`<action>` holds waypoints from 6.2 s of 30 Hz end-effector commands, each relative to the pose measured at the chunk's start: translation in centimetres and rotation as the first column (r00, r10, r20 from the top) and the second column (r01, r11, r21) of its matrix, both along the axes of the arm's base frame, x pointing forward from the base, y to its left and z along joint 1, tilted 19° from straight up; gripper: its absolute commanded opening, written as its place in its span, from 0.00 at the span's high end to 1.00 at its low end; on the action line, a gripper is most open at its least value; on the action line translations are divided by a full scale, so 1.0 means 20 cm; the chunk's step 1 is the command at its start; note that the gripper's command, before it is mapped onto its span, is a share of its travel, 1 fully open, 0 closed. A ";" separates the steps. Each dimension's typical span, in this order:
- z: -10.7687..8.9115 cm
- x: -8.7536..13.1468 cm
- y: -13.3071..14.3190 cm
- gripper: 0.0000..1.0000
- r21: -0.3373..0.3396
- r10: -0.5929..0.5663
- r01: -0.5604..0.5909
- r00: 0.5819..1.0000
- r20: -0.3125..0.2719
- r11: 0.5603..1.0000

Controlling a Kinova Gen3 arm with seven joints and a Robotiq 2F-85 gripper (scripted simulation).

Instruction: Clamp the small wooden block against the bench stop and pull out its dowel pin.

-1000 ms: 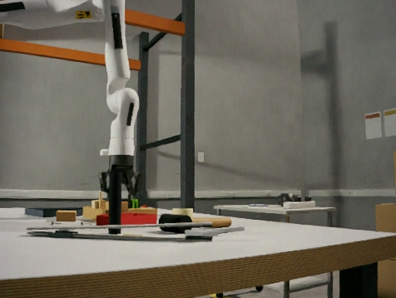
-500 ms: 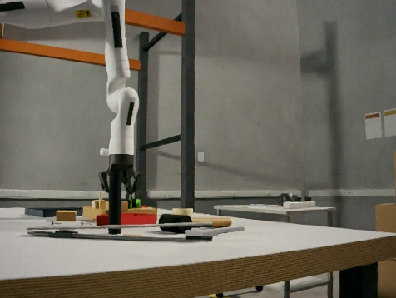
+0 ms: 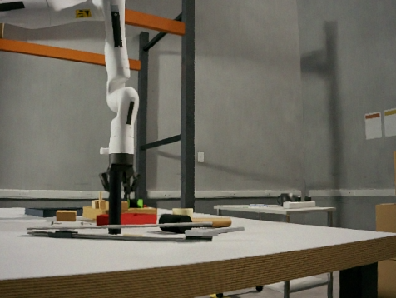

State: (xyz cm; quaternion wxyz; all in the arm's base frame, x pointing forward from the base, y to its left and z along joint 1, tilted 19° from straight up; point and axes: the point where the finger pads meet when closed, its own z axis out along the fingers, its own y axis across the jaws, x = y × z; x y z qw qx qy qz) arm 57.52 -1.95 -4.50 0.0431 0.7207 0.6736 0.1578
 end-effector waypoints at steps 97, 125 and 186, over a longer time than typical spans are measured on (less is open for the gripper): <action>0.29 -0.08 -0.05 0.68 0.000 0.000 0.000 1.000 0.002 1.000; 0.30 -0.09 -0.05 0.68 0.000 0.000 0.000 1.000 0.002 1.000; 0.24 -0.47 0.30 0.68 0.004 -0.014 0.014 1.000 0.000 1.000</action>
